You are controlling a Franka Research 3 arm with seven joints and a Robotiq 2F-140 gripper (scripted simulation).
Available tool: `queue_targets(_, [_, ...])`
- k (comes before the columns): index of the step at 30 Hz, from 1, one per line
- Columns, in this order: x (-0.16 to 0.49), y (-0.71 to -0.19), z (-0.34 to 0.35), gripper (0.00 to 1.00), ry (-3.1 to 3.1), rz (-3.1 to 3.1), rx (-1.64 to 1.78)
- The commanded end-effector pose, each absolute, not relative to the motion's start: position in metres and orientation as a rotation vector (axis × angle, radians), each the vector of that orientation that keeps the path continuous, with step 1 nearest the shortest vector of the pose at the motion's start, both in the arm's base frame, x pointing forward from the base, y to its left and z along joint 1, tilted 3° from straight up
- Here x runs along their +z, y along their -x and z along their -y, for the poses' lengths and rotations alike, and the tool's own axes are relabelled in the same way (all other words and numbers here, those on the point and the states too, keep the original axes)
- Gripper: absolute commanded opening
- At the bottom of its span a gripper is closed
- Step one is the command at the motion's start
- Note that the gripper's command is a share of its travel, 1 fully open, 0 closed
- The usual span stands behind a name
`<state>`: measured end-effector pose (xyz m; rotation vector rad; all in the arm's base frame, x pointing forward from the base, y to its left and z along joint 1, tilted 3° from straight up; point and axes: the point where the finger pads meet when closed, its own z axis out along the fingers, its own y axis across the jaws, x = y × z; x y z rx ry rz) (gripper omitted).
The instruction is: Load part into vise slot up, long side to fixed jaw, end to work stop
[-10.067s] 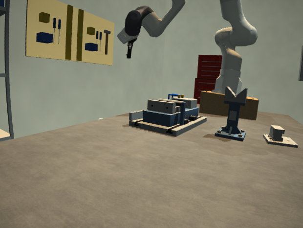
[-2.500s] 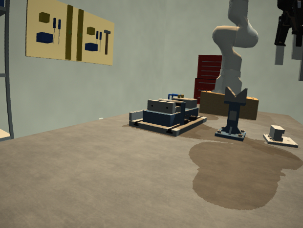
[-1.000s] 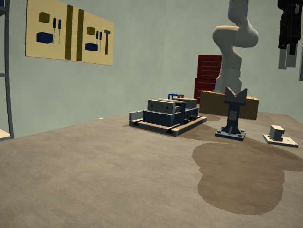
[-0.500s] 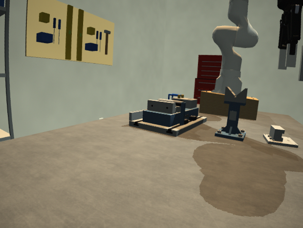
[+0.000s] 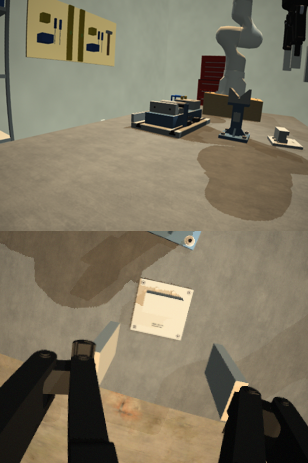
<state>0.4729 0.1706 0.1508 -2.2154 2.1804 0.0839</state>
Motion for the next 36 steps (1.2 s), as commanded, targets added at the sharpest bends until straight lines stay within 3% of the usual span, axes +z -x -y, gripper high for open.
queue_targets(1, [0.149,-0.473,-0.171,0.51,2.213,-2.184,0.08])
queue_targets(36, [0.101,-0.473,-0.174,0.51,2.213,-2.184,0.08])
